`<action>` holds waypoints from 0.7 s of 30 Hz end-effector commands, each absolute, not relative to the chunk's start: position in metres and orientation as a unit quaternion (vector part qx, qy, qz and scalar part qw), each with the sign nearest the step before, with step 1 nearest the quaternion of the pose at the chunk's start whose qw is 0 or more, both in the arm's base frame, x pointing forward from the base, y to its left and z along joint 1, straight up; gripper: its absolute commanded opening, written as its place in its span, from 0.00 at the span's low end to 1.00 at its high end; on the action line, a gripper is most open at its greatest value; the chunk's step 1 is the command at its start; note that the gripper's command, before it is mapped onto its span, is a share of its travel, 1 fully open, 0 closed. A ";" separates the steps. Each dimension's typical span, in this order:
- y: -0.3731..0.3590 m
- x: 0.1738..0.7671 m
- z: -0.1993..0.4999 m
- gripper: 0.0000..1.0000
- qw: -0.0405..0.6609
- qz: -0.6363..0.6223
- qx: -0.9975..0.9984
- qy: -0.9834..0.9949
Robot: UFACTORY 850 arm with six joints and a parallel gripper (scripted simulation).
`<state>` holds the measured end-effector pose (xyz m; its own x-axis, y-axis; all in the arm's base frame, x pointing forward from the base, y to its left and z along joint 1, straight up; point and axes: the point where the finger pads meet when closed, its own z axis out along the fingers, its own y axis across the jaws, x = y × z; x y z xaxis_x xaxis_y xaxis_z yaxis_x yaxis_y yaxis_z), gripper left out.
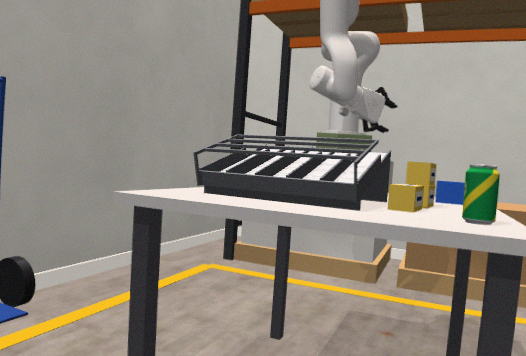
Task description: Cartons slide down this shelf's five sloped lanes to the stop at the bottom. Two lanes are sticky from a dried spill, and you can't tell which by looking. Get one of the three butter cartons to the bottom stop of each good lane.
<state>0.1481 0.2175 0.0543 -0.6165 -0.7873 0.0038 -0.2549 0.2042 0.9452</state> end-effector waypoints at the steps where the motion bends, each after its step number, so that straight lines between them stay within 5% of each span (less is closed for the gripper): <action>1: 0.212 0.156 0.056 1.00 0.250 -0.525 0.349 -0.735; 2: 0.169 0.202 0.055 1.00 0.178 -0.552 0.249 -0.775; 8: 0.142 0.223 0.055 1.00 0.137 -0.564 0.192 -0.791; 21: 0.143 0.221 0.091 1.00 0.140 -0.562 0.196 -0.791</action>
